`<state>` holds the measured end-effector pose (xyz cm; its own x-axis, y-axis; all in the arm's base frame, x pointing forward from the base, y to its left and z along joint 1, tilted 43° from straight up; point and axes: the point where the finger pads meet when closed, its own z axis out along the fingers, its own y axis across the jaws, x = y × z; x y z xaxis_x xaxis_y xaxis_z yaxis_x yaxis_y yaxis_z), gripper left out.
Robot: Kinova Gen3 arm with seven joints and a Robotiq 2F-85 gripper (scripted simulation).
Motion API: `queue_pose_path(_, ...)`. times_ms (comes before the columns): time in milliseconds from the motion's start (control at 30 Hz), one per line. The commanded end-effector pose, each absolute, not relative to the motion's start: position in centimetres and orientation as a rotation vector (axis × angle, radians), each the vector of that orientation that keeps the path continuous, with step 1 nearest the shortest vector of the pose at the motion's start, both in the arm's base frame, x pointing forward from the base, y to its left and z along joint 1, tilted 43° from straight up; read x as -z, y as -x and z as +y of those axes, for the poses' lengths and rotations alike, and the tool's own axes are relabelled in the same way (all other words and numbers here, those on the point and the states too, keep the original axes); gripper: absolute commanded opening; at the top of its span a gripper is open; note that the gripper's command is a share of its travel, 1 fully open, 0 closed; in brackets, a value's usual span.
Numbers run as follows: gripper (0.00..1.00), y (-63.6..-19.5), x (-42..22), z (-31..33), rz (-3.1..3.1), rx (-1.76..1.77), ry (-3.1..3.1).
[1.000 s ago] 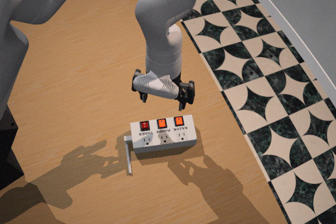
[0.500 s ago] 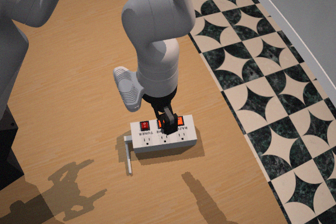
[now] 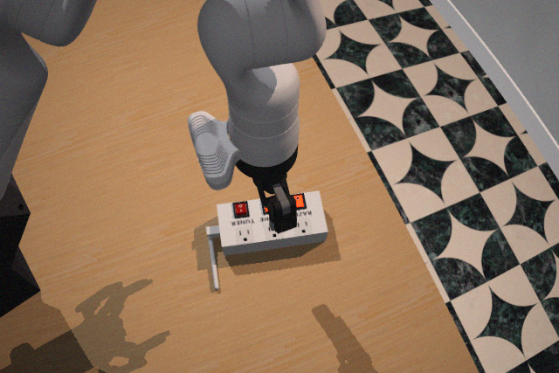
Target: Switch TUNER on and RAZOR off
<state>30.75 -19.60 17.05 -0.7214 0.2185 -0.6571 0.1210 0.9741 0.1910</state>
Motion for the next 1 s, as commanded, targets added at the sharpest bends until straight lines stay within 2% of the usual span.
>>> queue_pose_path(0,1.00,-30.7,-17.1,-19.7,2.384,-0.171,-0.238)
queue_pose_path(433,1.00,-31.5,-17.2,-19.7,2.381,-0.176,-0.256)
queue_pose_path(733,1.00,-39.4,-17.8,-17.5,2.358,-0.257,-0.460)
queue_pose_path(900,1.00,-40.6,-17.9,-16.8,2.357,-0.275,-0.496)
queue_pose_path(933,0.00,-40.6,-17.9,-16.8,2.357,-0.275,-0.496)
queue_pose_path(967,0.00,-40.6,-17.9,-16.8,2.357,-0.275,-0.496)
